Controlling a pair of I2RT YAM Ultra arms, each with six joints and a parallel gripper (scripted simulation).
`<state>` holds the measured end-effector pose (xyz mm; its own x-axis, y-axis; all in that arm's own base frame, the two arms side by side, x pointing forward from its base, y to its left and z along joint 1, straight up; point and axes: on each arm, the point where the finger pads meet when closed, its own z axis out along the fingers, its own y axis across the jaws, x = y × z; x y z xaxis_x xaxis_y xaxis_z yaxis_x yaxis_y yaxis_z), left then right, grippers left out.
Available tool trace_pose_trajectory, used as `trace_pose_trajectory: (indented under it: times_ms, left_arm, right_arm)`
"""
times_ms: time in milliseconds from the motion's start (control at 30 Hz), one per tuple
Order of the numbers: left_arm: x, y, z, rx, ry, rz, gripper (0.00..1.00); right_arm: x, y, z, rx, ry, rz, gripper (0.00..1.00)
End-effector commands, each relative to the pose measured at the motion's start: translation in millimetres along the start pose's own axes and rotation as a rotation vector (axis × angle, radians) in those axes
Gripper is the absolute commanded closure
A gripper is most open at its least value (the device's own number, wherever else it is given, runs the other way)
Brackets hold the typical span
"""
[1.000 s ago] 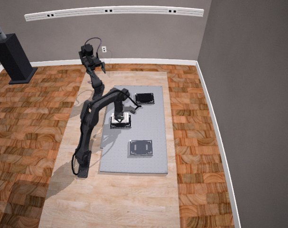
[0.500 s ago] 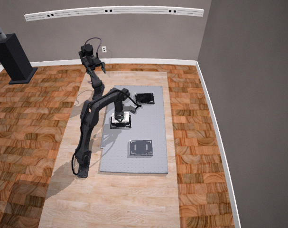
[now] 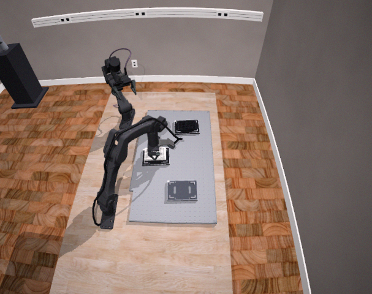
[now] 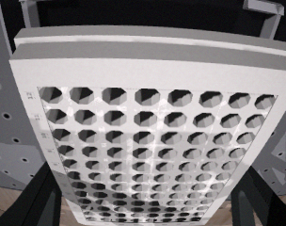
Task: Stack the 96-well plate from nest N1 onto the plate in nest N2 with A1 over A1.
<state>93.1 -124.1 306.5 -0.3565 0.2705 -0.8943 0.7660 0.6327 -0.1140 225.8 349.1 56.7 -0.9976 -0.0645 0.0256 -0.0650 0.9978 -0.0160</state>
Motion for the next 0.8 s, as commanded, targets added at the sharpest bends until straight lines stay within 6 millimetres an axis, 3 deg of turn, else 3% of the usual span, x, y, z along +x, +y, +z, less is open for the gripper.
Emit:
trace_pose_trajectory:
  times_ms: [0, 100, 267, 400, 767]
  left_arm:
    - [-6.5, -0.5, -8.1, 0.009, -0.028, -0.001, 0.00]
    - [-6.5, -0.5, -8.1, 0.009, -0.028, -0.001, 0.00]
    - [-6.5, -0.5, -8.1, 0.009, -0.028, -0.001, 0.00]
    - [-6.5, -0.5, -8.1, 0.009, -0.028, -0.001, 0.00]
    - [-6.5, -0.5, -8.1, 0.009, -0.028, -0.001, 0.00]
  right_arm:
    - [-11.1, 3.3, -20.7, -0.049, -0.057, 0.013, 0.20]
    - [-11.1, 3.3, -20.7, -0.049, -0.057, 0.013, 0.20]
    - [-2.8, 3.5, -3.6, -0.025, -0.020, 0.001, 0.20]
    - [-5.3, 6.5, -4.2, -0.045, -0.035, 0.001, 0.20]
    - [-6.9, 7.5, 25.4, -0.037, -0.030, 0.002, 0.20]
